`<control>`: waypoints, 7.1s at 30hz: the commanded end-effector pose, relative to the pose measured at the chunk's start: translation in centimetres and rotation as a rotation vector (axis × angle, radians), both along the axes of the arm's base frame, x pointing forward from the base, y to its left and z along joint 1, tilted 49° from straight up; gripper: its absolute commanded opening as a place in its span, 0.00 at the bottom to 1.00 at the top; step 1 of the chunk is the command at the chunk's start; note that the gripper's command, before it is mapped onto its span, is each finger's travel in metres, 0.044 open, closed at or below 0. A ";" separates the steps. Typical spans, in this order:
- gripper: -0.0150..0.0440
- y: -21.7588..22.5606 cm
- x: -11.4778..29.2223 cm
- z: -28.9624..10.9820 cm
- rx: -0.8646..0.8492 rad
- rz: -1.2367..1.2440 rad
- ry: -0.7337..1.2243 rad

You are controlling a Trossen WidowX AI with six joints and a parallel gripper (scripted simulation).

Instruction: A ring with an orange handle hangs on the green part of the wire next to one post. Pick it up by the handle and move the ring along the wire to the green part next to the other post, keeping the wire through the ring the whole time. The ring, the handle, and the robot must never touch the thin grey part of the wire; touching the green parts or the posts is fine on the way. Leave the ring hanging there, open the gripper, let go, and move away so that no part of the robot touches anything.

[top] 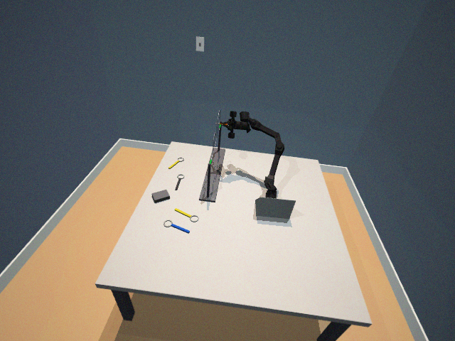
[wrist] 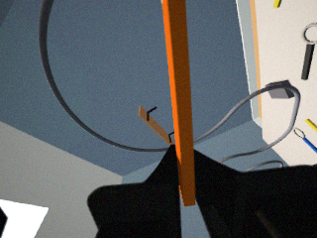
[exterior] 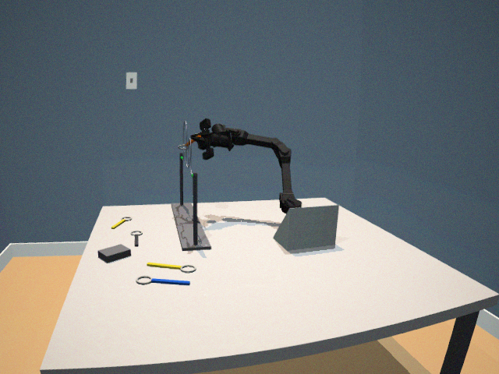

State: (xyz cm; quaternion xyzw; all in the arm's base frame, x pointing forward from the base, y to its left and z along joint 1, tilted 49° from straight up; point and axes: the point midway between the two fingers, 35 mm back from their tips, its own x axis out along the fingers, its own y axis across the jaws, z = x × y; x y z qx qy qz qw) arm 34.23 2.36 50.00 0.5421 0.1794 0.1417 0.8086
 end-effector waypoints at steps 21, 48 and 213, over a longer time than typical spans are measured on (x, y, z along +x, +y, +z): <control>0.00 0.1 0.0 0.6 -0.174 -0.016 -0.004; 0.00 -0.6 0.2 -0.3 -0.514 -0.043 -0.008; 0.00 -6.1 0.6 1.3 -2.593 -0.240 -0.160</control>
